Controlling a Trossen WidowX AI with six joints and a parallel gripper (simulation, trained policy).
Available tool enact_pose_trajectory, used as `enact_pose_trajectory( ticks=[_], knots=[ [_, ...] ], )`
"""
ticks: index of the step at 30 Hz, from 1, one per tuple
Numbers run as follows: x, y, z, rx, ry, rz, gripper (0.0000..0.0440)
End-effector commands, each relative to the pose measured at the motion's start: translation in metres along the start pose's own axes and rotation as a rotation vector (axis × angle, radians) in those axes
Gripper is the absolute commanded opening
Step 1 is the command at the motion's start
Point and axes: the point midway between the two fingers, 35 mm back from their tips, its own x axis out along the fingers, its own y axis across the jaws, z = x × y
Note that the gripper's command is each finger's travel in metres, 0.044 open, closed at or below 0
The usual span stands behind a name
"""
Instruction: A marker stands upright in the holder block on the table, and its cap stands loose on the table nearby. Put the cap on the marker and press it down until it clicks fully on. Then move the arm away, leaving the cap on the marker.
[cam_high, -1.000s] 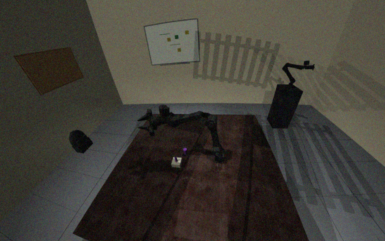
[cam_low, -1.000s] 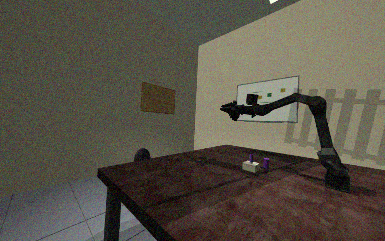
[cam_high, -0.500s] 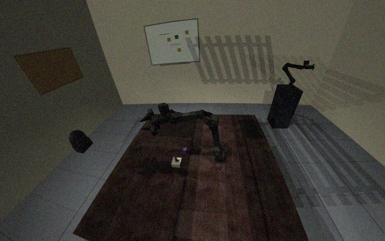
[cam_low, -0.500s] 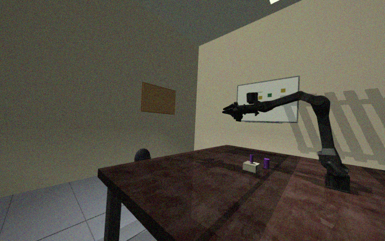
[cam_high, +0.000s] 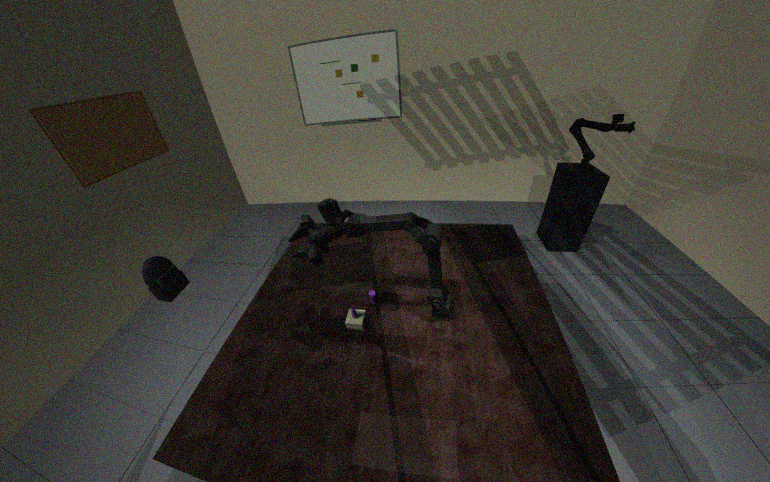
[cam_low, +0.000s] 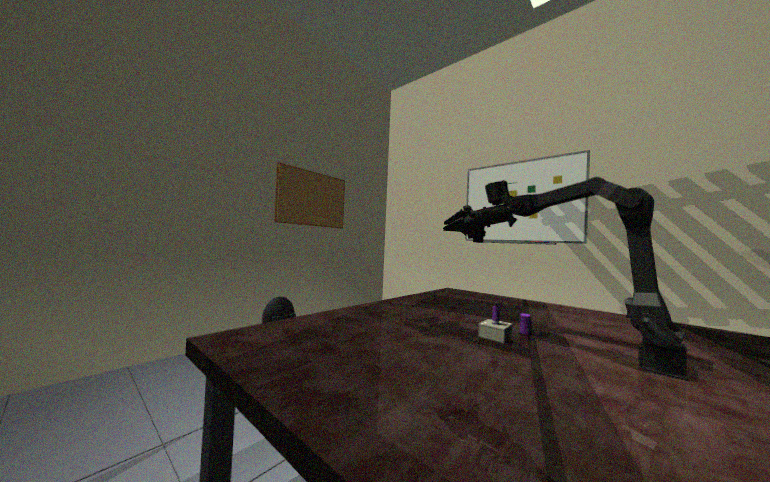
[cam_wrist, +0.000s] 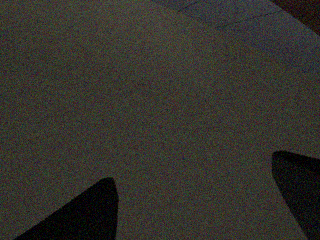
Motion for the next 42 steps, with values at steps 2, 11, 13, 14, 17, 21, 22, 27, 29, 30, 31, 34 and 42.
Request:
enact_pose_trajectory(
  ticks=[2, 11, 13, 14, 17, 21, 22, 27, 29, 30, 31, 34, 42],
  knots=[
    [-0.007, 0.001, 0.001, 0.000, -0.037, -0.003, 0.0314],
    [-0.016, -0.004, 0.015, 0.023, -0.130, -0.029, 0.0322],
    [-0.018, -0.005, 0.019, 0.028, -0.151, -0.035, 0.0323],
    [-0.019, -0.005, 0.020, 0.030, -0.161, -0.038, 0.0323],
    [-0.022, -0.007, 0.026, 0.038, -0.192, -0.047, 0.0325],
    [-0.027, -0.010, 0.033, 0.048, -0.234, -0.059, 0.0326],
    [-0.028, -0.011, 0.035, 0.051, -0.244, -0.062, 0.0326],
    [-0.033, -0.014, 0.044, 0.064, -0.297, -0.078, 0.0327],
    [-0.036, -0.016, 0.048, 0.069, -0.318, -0.084, 0.0327],
    [-0.037, -0.016, 0.050, 0.072, -0.328, -0.088, 0.0327],
    [-0.038, -0.017, 0.051, 0.075, -0.339, -0.091, 0.0328],
    [-0.042, -0.020, 0.057, 0.082, -0.371, -0.101, 0.0328],
    [-0.051, -0.027, 0.073, 0.103, -0.456, -0.129, 0.0328]
  ],
)
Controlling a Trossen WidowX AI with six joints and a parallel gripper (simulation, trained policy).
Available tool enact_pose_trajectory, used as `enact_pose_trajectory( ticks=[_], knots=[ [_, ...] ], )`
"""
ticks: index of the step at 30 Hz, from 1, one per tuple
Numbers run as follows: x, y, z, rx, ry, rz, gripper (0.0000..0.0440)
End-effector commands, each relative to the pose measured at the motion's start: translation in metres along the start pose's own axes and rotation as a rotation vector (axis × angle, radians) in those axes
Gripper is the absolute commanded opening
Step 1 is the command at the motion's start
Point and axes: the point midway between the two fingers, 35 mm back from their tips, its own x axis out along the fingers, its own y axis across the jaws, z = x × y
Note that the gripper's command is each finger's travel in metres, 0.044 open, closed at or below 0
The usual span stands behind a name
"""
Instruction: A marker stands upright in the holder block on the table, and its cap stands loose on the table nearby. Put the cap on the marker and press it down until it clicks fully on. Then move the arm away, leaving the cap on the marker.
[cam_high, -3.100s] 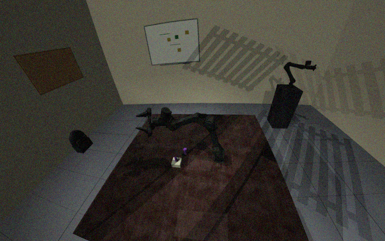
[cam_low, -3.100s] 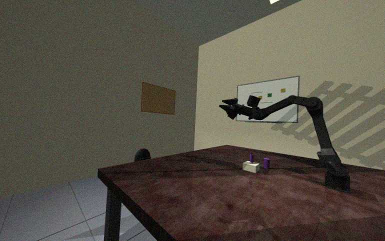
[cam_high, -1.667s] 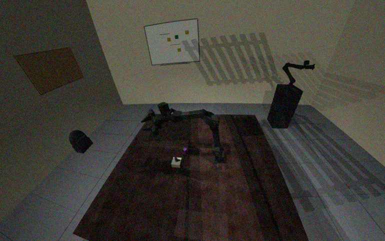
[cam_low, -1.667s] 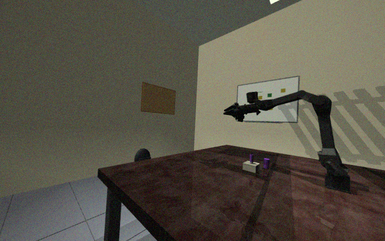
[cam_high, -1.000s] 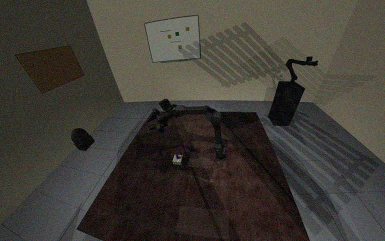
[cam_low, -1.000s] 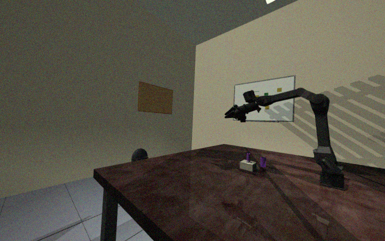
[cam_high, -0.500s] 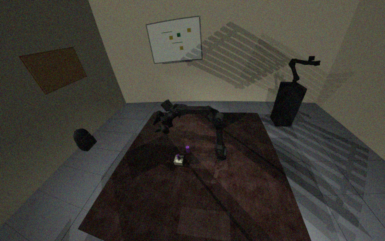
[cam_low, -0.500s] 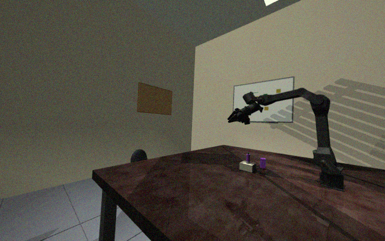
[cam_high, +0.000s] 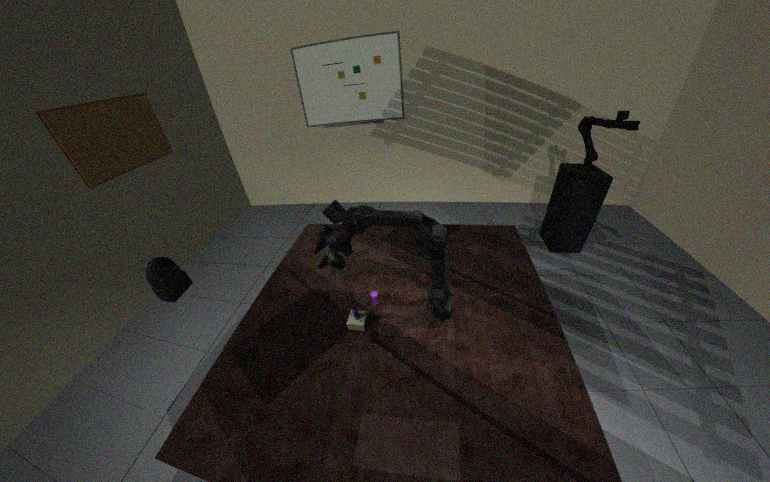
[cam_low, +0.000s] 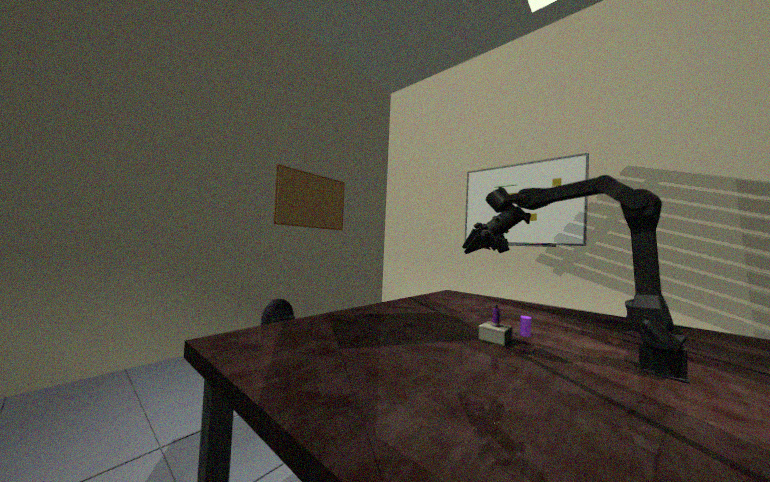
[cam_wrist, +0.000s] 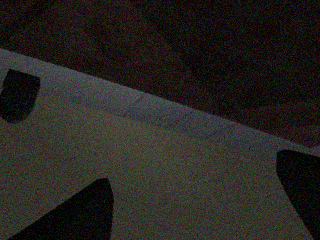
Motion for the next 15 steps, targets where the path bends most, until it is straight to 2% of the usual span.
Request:
enact_pose_trajectory(
  ticks=[1, 15],
  knots=[
    [-0.002, -0.002, 0.007, 0.003, -0.037, -0.007, 0.0328],
    [-0.005, -0.013, 0.041, 0.038, -0.189, -0.059, 0.0329]
  ],
)
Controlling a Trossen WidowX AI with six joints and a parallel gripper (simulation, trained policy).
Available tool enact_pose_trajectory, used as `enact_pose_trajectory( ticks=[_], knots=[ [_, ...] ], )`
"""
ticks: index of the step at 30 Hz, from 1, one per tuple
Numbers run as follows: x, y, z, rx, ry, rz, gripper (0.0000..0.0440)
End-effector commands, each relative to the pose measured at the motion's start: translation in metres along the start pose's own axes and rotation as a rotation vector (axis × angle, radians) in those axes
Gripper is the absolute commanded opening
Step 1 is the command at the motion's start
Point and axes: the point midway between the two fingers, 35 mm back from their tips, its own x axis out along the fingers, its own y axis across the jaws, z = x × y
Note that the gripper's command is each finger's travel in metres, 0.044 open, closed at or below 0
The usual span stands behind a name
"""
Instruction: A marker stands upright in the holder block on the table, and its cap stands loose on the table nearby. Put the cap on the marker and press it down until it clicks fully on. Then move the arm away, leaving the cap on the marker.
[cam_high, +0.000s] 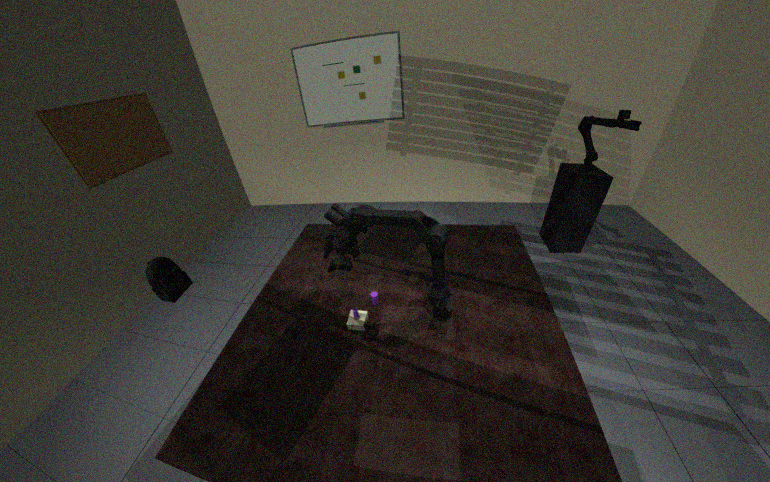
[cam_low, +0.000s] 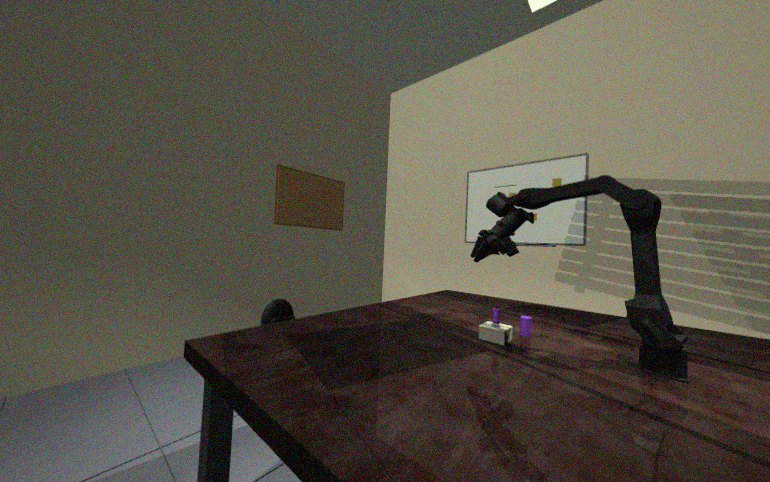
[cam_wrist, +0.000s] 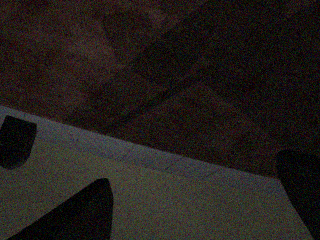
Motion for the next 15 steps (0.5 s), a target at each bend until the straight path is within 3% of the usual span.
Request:
enact_pose_trajectory(
  ticks=[1, 15],
  knots=[
    [0.001, -0.002, 0.009, 0.006, -0.043, -0.013, 0.0329],
    [0.004, -0.014, 0.043, 0.036, -0.198, -0.068, 0.0330]
  ],
)
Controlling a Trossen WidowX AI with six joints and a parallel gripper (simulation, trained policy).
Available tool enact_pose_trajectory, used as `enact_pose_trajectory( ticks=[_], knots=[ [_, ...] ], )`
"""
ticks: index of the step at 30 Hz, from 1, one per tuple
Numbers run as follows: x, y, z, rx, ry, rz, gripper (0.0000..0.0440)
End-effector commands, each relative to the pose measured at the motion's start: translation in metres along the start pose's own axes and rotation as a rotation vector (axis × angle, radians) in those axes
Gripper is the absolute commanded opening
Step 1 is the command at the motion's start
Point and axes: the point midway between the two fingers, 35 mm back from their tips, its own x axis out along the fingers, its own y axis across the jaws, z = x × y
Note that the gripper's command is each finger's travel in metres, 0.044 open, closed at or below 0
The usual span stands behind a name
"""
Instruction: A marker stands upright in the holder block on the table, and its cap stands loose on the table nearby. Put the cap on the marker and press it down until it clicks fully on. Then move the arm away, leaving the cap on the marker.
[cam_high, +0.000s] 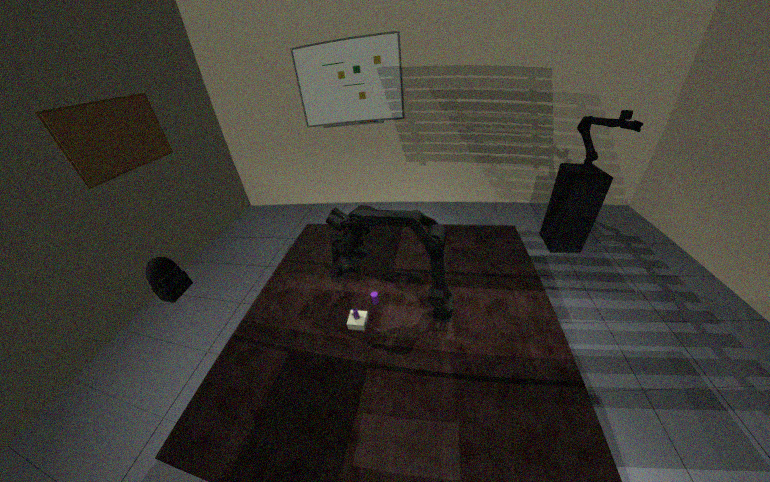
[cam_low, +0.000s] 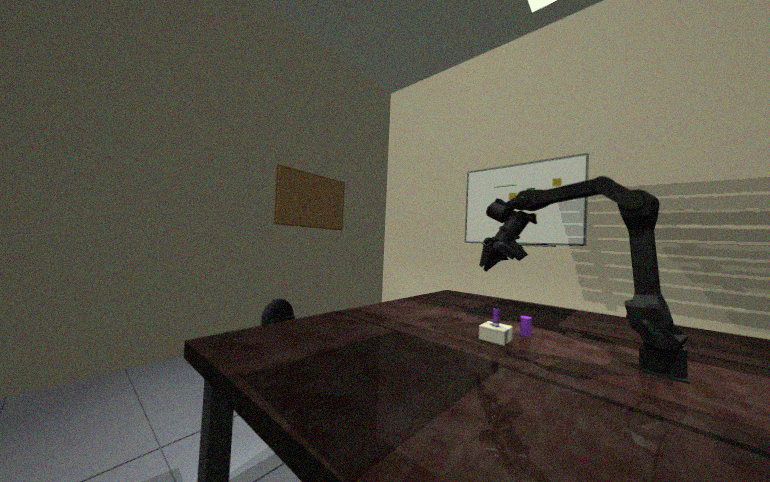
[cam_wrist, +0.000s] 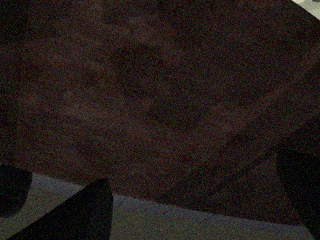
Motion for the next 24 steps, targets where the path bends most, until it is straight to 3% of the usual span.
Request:
enact_pose_trajectory(
  ticks=[1, 24],
  knots=[
    [0.005, -0.003, 0.010, 0.006, -0.049, -0.018, 0.0330],
    [0.018, -0.021, 0.063, 0.044, -0.307, -0.109, 0.0334]
  ],
)
